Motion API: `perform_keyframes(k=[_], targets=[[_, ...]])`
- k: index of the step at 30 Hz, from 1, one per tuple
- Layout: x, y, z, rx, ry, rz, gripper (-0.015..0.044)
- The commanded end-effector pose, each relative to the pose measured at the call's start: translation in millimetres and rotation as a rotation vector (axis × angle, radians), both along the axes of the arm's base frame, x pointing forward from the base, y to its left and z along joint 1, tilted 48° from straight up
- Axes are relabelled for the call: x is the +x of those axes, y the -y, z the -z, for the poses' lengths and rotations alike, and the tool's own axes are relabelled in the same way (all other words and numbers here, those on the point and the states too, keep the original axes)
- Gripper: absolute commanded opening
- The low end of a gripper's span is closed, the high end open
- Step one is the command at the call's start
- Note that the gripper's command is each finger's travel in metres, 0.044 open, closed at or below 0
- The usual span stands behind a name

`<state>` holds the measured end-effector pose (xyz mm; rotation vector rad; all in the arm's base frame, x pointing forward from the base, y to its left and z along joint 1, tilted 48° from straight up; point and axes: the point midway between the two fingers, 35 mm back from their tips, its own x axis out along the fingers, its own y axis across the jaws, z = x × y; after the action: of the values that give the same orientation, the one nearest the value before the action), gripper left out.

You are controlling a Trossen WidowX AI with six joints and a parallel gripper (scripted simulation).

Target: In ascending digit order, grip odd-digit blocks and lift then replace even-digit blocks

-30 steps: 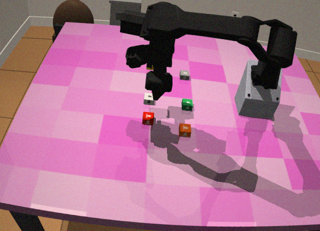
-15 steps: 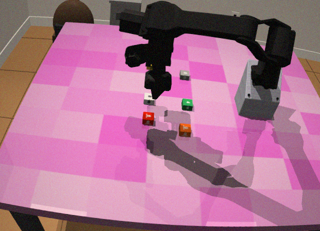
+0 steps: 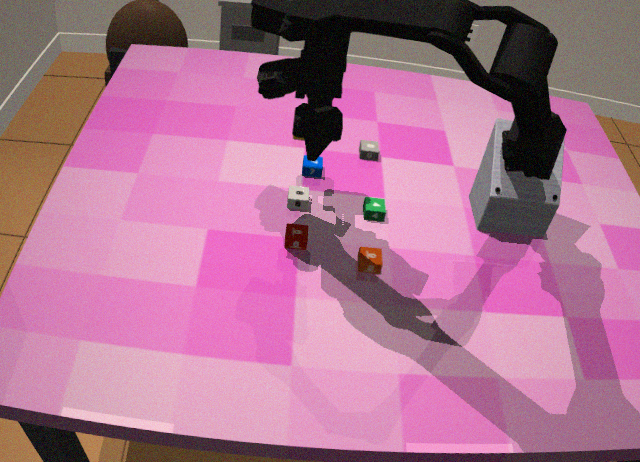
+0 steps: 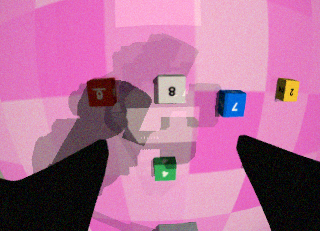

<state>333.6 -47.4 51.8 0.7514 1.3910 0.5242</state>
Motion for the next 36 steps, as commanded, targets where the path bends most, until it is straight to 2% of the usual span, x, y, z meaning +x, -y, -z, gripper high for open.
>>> perform_keyframes(k=[1, 14, 18, 20, 36], targets=[[0, 3, 2, -0.006, 0.006, -0.003, 0.04], [-1, 5, 4, -0.007, 0.006, -0.002, 0.04], [-14, 45, 49, -0.012, 0.006, -0.001, 0.04], [-18, 53, 57, -0.01, 0.006, -0.002, 0.04], [-18, 53, 57, -0.01, 0.006, -0.002, 0.04]])
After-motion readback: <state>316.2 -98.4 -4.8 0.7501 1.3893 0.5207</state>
